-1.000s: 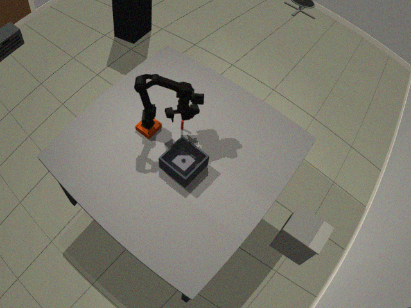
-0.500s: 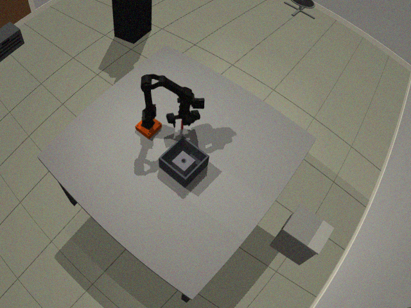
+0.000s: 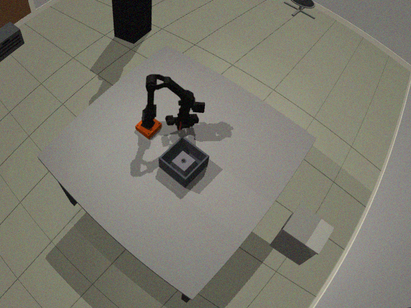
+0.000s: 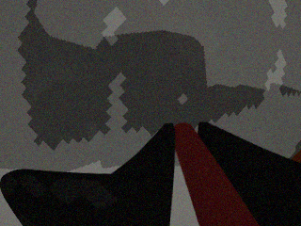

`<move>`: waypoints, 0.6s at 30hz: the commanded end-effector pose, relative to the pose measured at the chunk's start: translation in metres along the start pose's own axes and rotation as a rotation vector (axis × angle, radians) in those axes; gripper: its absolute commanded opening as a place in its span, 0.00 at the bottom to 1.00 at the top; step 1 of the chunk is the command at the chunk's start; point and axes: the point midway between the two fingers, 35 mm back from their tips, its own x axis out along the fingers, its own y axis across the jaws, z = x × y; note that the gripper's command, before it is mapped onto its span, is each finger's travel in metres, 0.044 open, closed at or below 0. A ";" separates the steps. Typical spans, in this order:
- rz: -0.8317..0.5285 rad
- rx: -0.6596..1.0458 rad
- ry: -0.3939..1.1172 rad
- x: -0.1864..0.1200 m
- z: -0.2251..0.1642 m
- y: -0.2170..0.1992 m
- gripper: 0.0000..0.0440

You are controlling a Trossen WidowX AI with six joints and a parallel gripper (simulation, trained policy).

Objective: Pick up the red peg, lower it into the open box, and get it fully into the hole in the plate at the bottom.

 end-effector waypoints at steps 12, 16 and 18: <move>-0.007 0.018 -0.130 -0.051 0.040 -0.008 0.00; 0.008 0.046 -0.162 -0.072 0.054 -0.010 0.00; 0.014 0.067 -0.178 -0.081 0.062 -0.012 0.00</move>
